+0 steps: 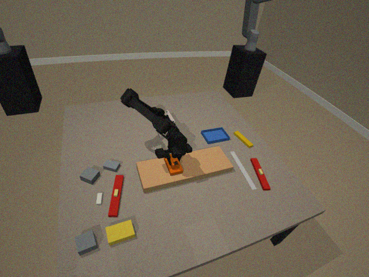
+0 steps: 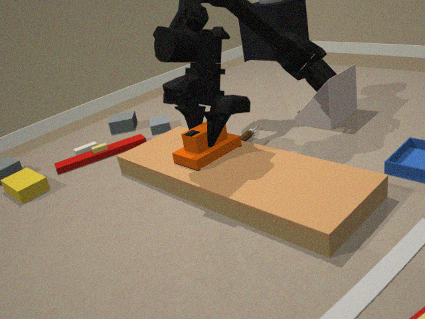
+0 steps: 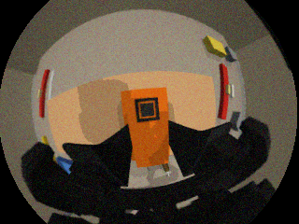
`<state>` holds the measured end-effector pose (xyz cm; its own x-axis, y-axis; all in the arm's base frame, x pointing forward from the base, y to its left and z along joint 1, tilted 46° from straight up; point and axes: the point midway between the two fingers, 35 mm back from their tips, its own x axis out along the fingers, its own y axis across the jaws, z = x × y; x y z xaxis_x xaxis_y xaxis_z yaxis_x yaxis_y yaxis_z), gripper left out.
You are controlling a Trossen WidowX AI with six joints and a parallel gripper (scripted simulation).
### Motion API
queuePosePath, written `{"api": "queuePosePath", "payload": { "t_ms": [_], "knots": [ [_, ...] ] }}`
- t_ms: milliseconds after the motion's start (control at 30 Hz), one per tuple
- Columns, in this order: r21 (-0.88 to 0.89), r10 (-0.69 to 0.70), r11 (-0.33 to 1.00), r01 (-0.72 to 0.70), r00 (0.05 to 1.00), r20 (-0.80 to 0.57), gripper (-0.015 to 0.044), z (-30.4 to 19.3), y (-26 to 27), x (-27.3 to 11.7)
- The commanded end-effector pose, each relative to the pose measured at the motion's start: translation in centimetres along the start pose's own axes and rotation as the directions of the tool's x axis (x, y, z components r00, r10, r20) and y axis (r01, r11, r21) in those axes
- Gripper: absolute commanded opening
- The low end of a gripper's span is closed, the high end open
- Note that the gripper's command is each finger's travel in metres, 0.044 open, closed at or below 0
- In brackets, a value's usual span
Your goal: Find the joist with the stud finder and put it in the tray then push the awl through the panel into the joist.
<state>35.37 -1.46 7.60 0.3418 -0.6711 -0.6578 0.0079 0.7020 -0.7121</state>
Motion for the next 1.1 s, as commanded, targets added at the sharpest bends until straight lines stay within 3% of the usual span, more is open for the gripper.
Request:
{"api": "queuePosePath", "payload": {
  "t_ms": [0,1067],
  "knots": [
    [0.001,0.0,1.0,0.0,1.0,0.0,0.0,0.0,1.2,0.0],
    [0.003,0.004,1.0,-0.004,1.0,0.0,0.0,-0.1,9.8,0.0]
  ]
}}
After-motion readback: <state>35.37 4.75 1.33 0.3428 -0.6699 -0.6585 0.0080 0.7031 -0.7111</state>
